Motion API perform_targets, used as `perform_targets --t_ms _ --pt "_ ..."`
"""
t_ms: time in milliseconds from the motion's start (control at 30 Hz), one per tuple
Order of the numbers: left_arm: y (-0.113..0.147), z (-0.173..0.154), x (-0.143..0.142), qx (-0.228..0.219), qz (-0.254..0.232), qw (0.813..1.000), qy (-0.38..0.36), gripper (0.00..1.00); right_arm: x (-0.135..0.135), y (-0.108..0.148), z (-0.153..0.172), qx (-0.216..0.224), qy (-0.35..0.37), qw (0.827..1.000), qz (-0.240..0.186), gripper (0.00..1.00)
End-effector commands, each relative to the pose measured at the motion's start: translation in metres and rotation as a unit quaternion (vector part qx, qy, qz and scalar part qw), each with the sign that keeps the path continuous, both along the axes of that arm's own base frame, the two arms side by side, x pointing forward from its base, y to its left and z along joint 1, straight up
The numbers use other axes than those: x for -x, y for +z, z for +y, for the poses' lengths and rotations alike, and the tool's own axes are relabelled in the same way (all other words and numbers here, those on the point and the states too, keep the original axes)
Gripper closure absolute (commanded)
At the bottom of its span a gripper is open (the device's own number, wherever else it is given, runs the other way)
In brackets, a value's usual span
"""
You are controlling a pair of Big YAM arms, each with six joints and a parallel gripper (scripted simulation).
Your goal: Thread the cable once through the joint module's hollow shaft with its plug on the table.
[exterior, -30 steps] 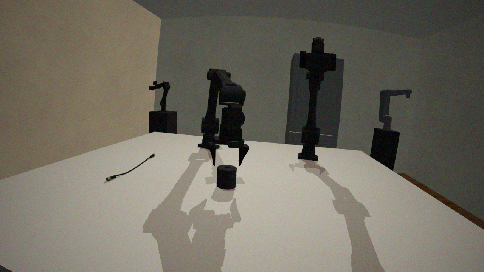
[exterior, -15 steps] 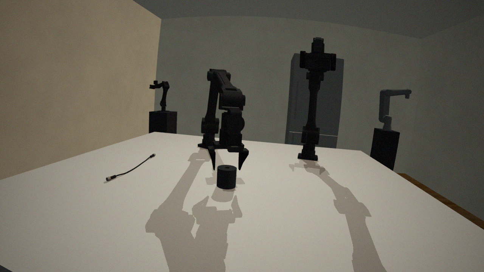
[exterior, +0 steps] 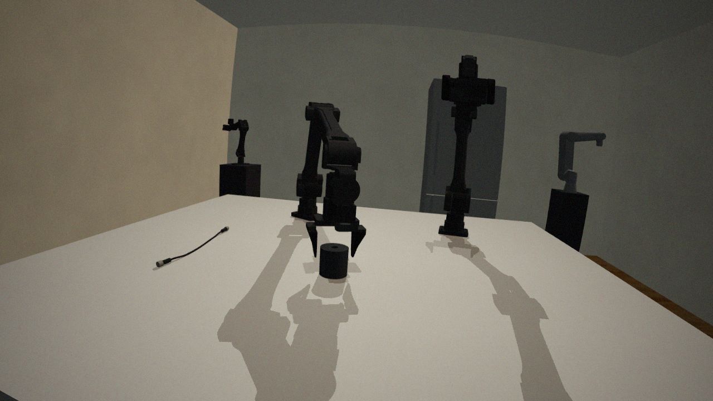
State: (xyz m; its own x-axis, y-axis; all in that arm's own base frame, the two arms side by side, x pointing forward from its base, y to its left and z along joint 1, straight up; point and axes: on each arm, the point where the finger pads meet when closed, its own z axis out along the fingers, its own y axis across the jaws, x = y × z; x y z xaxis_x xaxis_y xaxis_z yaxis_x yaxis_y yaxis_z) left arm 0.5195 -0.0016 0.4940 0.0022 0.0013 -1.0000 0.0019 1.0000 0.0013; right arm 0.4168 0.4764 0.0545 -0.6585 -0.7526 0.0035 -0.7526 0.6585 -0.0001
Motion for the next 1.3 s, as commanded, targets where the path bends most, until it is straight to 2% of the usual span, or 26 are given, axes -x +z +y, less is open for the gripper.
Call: perform_targets --t_ms 0,133,600,700,900,1033,1267 --pt "0.028 -0.001 0.004 0.004 -0.024 1.0 -0.002 0.0 0.0 0.019 0.008 -0.016 0.011 1.0 -0.015 0.3" --pt "0.026 0.001 0.002 0.002 -0.023 1.0 0.0 0.0 -0.006 0.022 0.009 -0.017 0.004 1.0 -0.017 0.3" --pt "0.017 0.007 0.0 0.004 -0.014 1.0 0.006 0.0 0.003 0.019 0.004 -0.009 0.009 1.0 -0.01 0.3" --pt "0.022 0.003 0.001 0.002 -0.019 1.0 0.003 0.0 0.003 0.019 0.004 -0.009 0.009 1.0 -0.01 0.3" --pt "0.013 0.006 -0.002 0.004 -0.01 1.0 0.006 0.0 0.006 0.018 0.002 -0.006 0.009 1.0 -0.008 0.3" --pt "0.013 0.006 -0.002 0.004 -0.01 1.0 0.006 0.0 -0.009 0.049 0.019 -0.031 0.008 0.999 -0.03 0.3" --pt "0.013 0.006 -0.002 0.004 -0.01 1.0 0.006 0.0 -0.011 0.055 0.016 -0.031 0.004 0.999 -0.029 0.3"
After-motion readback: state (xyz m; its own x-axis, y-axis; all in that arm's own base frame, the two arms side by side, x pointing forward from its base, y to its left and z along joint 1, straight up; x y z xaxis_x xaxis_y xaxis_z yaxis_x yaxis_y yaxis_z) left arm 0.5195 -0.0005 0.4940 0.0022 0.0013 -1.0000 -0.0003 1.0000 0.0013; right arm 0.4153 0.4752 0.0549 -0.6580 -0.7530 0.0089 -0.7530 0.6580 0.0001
